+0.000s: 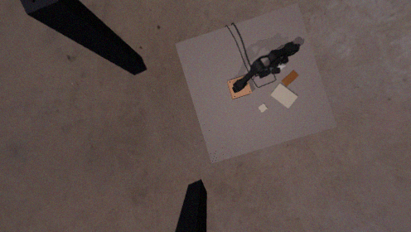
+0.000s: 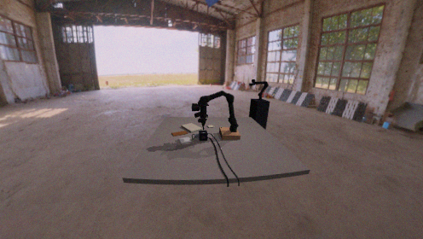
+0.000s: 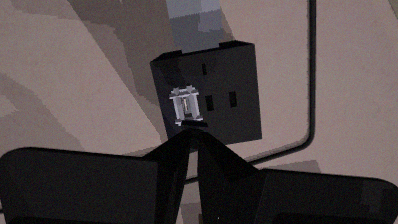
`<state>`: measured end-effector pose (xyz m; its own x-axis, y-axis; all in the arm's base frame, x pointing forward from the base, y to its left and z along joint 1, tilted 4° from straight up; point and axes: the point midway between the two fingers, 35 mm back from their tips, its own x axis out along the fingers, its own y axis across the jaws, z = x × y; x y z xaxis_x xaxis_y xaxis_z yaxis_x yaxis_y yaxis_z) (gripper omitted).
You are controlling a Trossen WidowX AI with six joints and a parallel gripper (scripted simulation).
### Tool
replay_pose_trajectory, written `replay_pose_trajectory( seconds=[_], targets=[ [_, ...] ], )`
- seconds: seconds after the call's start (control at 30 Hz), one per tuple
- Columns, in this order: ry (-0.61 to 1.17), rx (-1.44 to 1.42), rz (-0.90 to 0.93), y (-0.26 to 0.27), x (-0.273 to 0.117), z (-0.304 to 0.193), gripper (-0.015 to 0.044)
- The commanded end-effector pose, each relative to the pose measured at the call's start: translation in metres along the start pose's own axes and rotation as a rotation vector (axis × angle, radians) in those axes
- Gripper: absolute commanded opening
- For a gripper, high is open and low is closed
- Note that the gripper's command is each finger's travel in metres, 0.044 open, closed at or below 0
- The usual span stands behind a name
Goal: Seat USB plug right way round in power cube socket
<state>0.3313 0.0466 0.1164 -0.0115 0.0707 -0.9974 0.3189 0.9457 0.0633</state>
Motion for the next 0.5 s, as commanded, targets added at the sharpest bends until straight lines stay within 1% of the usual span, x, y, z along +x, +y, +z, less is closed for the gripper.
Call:
replay_pose_trajectory(
  seconds=[0.0,0.47],
  targets=[
    [0.000,-0.100,0.000,0.0000,0.0001,-0.0001,0.0000],
    [0.000,-0.467,0.000,0.0000,0.0001,-0.0001,0.0000]
  ],
)
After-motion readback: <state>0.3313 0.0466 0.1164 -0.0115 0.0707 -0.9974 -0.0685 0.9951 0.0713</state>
